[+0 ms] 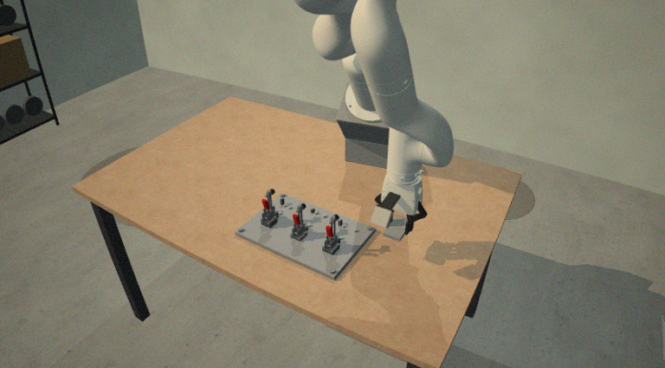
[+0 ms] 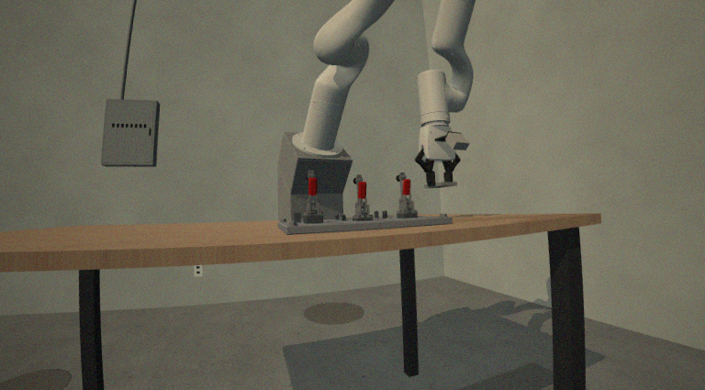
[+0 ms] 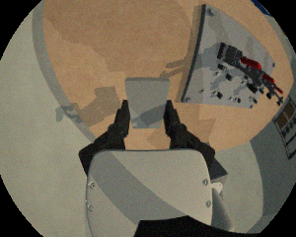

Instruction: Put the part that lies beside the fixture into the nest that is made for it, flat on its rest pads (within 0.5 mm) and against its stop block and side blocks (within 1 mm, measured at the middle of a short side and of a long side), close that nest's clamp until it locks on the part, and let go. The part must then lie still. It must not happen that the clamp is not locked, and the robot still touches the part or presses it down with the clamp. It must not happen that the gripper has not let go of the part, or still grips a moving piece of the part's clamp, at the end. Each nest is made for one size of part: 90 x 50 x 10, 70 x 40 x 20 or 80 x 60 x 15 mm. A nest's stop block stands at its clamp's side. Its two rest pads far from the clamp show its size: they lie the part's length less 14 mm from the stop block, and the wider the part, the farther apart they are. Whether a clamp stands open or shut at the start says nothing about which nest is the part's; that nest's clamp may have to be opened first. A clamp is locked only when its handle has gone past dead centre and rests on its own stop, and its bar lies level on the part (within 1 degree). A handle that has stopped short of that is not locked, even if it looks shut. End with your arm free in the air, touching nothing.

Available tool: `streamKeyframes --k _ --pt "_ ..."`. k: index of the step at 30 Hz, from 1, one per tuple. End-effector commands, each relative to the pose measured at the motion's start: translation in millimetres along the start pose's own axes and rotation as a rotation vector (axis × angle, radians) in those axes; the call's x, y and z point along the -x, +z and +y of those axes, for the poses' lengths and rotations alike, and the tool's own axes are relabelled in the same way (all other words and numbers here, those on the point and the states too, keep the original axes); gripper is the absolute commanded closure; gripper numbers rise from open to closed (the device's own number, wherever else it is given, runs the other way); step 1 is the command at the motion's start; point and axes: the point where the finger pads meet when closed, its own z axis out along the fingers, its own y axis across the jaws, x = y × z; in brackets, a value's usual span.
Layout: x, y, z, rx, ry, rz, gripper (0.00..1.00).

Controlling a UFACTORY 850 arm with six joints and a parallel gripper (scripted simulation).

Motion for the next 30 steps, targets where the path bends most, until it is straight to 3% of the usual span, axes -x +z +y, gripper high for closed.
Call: streamKeyframes --k 1,12,22,30 --pt "0 0 0 -0.001 0.000 0.000 1.00" --pt "0 0 2 -0.001 0.000 0.000 1.00" --pt "0 1 24 -0.001 0.000 0.000 1.00" --pt "-1 3 72 -0.001 0.000 0.000 1.00"
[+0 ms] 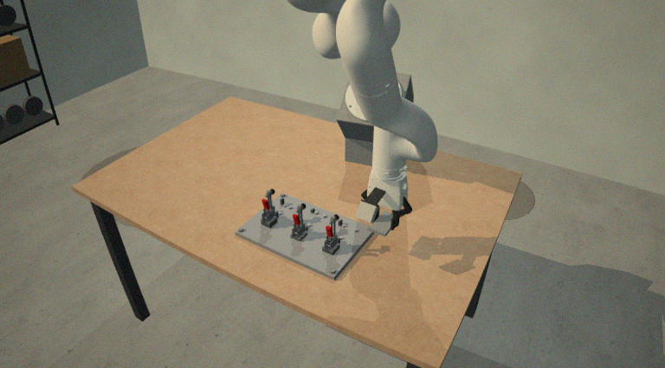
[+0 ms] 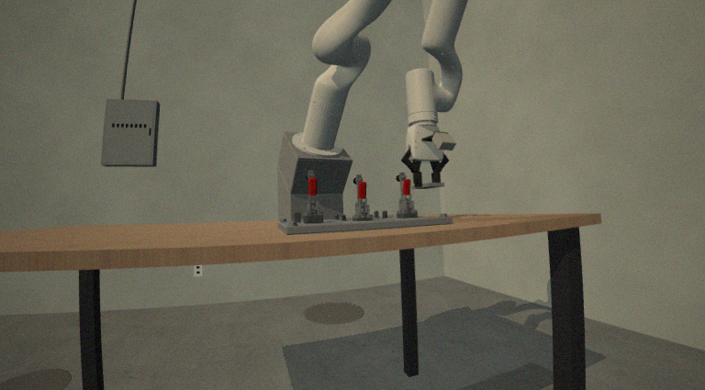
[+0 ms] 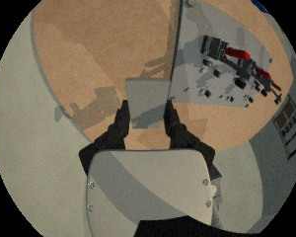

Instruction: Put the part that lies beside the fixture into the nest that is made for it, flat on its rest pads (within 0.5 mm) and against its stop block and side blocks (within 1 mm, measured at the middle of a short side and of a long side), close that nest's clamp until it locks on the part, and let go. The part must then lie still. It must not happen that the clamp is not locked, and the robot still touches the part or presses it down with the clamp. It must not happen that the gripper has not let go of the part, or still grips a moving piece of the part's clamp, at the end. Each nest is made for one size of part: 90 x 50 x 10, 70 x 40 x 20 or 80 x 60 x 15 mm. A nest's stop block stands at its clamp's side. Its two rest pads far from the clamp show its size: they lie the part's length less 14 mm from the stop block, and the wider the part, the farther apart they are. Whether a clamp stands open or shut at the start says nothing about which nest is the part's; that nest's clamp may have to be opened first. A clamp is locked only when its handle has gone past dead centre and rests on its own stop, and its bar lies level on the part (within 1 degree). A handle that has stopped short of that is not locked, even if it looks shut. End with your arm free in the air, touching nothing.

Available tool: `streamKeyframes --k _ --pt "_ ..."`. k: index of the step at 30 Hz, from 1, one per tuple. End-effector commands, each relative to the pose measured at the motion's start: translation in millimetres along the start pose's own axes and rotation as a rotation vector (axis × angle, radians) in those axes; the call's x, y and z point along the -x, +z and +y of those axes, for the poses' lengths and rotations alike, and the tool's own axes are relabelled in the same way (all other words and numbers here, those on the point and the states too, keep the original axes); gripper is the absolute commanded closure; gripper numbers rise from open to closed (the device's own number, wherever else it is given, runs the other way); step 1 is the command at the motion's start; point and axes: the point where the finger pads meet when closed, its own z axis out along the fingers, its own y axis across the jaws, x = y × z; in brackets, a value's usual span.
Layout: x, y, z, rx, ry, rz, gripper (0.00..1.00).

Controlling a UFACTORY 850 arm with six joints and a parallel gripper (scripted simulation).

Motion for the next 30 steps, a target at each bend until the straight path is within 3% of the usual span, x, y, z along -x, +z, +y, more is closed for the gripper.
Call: streamKeyframes --k 1,21,30 --pt "-1 2 38 -0.005 0.000 0.001 1.00" --pt "-2 8 177 -0.005 0.000 0.001 1.00" --pt "-2 9 208 -0.005 0.000 0.001 1.00"
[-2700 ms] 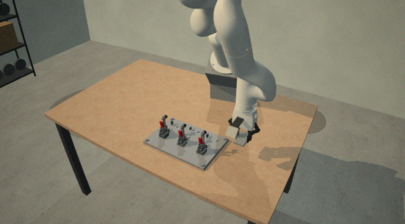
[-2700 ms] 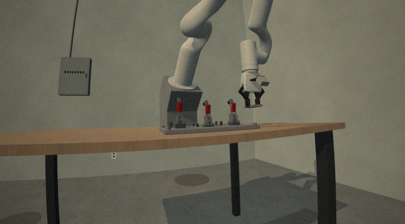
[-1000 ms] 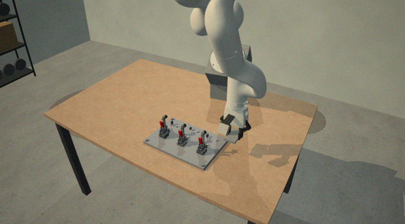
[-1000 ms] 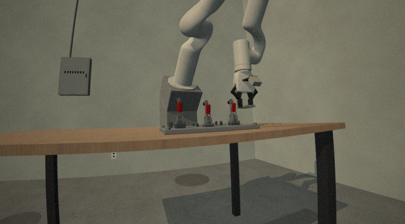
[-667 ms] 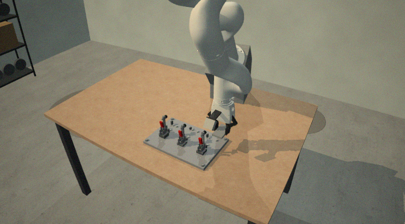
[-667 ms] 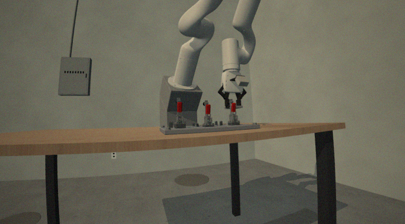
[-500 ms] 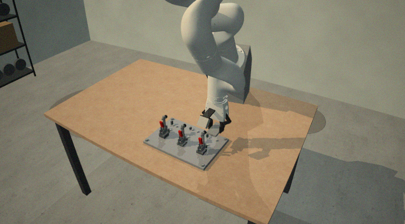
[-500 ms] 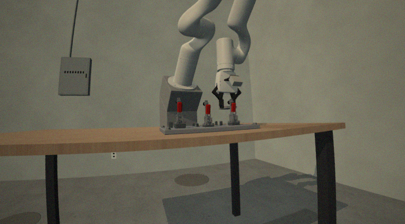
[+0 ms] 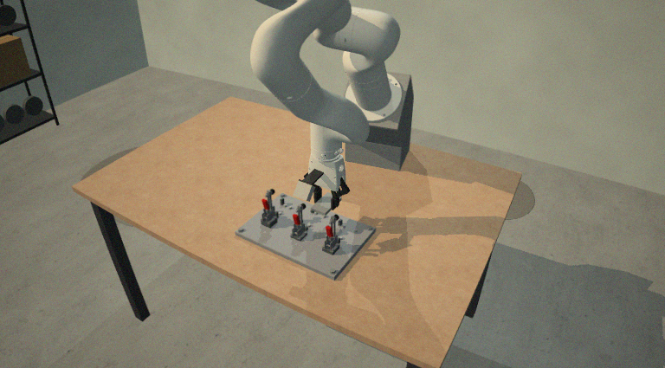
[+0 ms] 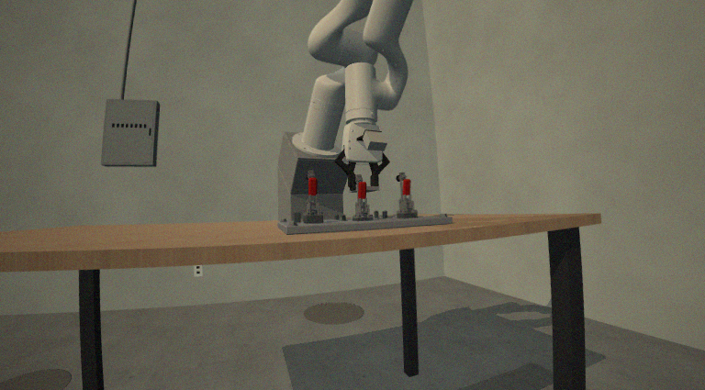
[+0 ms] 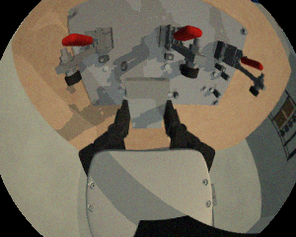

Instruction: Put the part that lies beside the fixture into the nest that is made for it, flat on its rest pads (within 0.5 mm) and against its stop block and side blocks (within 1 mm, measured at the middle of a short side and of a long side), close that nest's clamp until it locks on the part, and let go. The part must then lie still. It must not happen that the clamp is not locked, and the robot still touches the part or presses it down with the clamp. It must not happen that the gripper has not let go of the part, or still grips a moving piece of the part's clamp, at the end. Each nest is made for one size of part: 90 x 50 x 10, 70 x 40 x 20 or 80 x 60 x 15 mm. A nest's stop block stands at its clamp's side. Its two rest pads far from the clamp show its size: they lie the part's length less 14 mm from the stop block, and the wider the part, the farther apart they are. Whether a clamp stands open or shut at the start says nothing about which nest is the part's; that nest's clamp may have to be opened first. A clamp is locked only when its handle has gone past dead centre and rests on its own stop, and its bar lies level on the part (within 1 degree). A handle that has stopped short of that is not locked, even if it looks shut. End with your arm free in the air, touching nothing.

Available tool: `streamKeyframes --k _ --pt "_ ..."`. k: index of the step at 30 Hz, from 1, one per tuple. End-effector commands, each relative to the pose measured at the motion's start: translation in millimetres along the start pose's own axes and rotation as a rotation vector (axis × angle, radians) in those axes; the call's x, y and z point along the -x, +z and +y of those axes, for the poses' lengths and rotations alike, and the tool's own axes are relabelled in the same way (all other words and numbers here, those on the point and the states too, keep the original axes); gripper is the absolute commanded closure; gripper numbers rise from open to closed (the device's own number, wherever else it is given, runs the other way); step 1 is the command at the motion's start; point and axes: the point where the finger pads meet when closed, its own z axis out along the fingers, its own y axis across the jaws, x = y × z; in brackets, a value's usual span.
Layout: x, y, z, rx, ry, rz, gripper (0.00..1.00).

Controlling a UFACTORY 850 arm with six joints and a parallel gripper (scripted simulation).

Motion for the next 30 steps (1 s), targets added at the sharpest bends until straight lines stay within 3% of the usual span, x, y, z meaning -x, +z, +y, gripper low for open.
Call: streamKeyframes --k 1,30 --pt "-2 3 23 -0.019 -0.002 -0.002 1.00" --pt "-2 3 34 -0.019 -0.002 -0.002 1.00"
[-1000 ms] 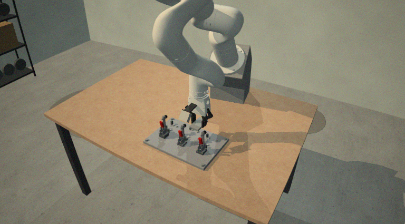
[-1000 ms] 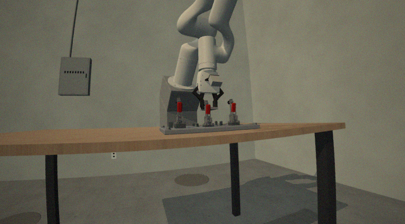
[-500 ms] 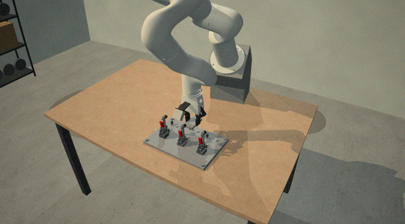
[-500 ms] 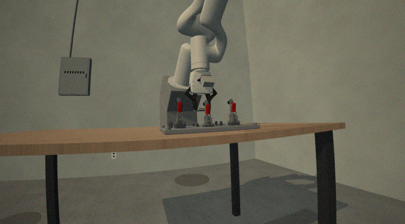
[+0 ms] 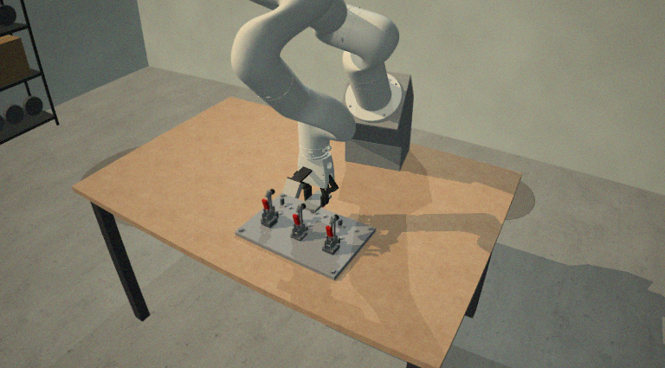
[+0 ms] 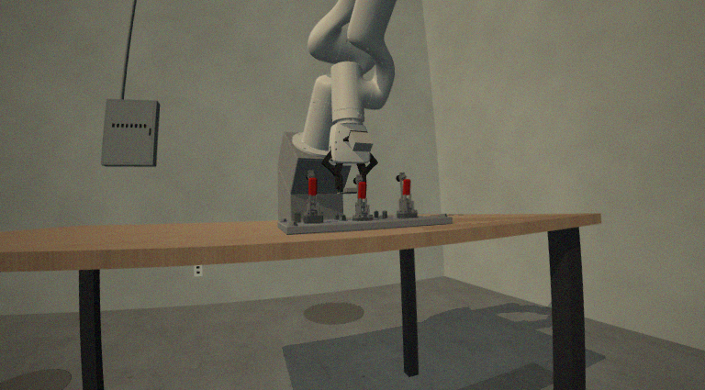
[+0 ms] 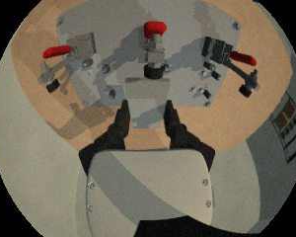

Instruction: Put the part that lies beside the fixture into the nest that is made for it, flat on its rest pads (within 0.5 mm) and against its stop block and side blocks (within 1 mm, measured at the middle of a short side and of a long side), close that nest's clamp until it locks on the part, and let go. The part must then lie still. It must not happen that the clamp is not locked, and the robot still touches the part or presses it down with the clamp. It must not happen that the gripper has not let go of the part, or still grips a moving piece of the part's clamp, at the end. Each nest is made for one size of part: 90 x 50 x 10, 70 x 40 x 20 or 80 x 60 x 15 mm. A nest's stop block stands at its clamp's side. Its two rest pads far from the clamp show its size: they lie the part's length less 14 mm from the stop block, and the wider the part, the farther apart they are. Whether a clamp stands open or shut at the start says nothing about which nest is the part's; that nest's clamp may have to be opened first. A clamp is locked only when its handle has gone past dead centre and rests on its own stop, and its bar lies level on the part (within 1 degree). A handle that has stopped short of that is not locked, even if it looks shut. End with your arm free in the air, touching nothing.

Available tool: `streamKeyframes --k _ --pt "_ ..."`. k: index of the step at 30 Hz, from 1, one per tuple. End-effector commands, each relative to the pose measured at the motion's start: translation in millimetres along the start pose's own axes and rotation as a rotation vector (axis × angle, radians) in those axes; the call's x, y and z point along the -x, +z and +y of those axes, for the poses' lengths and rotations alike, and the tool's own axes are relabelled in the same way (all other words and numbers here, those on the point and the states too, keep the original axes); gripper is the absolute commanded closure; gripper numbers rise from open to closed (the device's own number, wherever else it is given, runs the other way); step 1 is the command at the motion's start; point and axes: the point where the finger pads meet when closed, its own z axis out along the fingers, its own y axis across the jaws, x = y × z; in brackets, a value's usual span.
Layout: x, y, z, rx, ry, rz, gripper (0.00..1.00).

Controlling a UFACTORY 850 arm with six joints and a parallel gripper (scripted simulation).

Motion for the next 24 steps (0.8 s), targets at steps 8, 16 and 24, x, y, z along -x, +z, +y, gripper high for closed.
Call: streamKeyframes --k 8,16,24 --pt "0.1 -0.2 0.0 0.000 0.000 0.000 1.00" --pt "0.0 0.8 0.0 0.000 0.000 0.000 1.00" --pt "-0.1 5.0 0.0 0.000 0.000 0.000 1.00"
